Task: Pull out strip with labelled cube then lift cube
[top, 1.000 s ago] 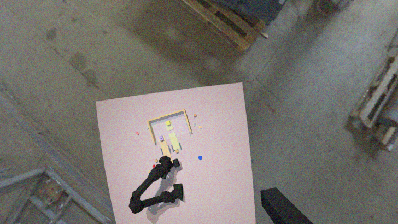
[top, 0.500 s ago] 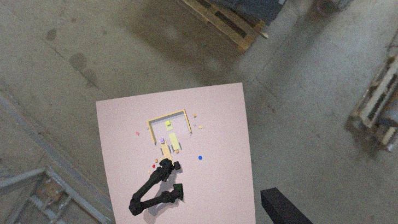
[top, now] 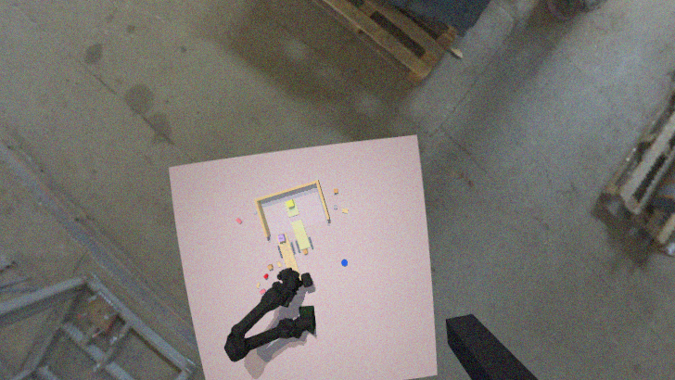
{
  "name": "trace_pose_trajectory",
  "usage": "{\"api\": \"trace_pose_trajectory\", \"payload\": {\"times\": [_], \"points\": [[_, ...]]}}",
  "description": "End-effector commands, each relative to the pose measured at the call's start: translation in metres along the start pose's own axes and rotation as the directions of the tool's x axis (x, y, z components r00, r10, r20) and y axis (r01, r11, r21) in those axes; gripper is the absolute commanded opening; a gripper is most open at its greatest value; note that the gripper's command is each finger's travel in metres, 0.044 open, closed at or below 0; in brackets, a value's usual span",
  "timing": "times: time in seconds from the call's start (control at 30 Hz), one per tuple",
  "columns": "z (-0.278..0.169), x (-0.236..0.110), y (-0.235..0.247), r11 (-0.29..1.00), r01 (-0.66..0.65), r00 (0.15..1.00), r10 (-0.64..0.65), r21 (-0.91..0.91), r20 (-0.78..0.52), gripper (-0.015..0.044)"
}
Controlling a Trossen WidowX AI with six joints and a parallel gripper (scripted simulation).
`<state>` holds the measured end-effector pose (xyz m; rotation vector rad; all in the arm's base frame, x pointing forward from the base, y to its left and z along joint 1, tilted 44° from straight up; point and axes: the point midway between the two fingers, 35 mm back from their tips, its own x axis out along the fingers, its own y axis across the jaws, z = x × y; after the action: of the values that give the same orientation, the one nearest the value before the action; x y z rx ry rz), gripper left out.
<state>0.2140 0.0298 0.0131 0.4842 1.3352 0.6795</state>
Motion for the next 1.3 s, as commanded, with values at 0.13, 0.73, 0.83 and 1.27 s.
{"api": "trace_pose_trajectory", "payload": {"times": [0.13, 0.73, 0.83, 1.27], "points": [[-0.020, 0.005, 0.002, 1.000, -0.005, 1.000, 0.006, 0.007, -0.029, 0.0000], [-0.028, 0.004, 0.002, 1.000, -0.005, 1.000, 0.006, 0.008, -0.029, 0.0000], [-0.028, 0.004, 0.002, 1.000, -0.005, 1.000, 0.006, 0.008, -0.029, 0.0000], [-0.028, 0.004, 0.002, 1.000, -0.005, 1.000, 0.006, 0.008, -0.029, 0.0000]]}}
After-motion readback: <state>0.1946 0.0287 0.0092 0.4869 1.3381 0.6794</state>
